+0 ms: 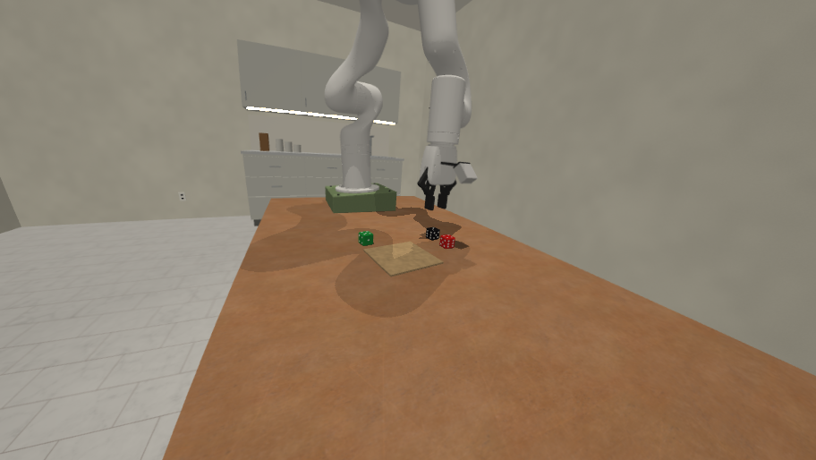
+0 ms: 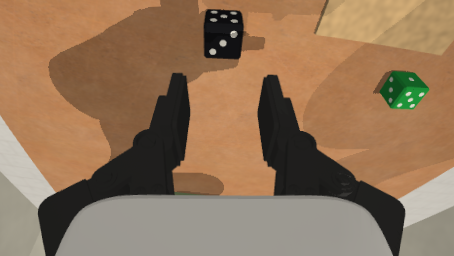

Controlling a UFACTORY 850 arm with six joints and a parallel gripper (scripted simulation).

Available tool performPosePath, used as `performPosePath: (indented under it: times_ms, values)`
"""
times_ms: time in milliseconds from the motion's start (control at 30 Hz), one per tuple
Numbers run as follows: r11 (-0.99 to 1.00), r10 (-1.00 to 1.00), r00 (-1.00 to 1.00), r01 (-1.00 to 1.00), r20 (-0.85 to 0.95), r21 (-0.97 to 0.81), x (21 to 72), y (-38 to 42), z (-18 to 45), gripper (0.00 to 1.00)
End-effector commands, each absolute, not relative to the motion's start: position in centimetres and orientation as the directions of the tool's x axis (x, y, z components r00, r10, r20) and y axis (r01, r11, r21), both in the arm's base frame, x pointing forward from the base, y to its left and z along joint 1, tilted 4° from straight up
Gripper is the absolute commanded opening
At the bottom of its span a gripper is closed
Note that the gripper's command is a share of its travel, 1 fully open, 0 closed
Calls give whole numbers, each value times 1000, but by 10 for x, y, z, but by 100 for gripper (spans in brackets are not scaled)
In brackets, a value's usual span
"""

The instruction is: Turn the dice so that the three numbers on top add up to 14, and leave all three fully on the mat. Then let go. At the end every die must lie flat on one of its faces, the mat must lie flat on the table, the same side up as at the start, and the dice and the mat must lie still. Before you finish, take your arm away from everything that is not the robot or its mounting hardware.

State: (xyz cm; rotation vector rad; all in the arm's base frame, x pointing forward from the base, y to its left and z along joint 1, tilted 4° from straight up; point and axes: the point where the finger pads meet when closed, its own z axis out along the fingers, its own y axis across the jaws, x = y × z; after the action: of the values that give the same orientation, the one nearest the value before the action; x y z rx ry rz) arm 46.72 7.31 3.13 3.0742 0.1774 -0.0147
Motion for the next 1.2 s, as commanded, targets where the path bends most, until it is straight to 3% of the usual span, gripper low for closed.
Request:
performPosePath:
  times_ms: [0,1167]
  values:
    - [-991,115,993,115,-11,61,468,73,32,47]
    - [-994,92,996,92,-9,65,467,72,-2,47]
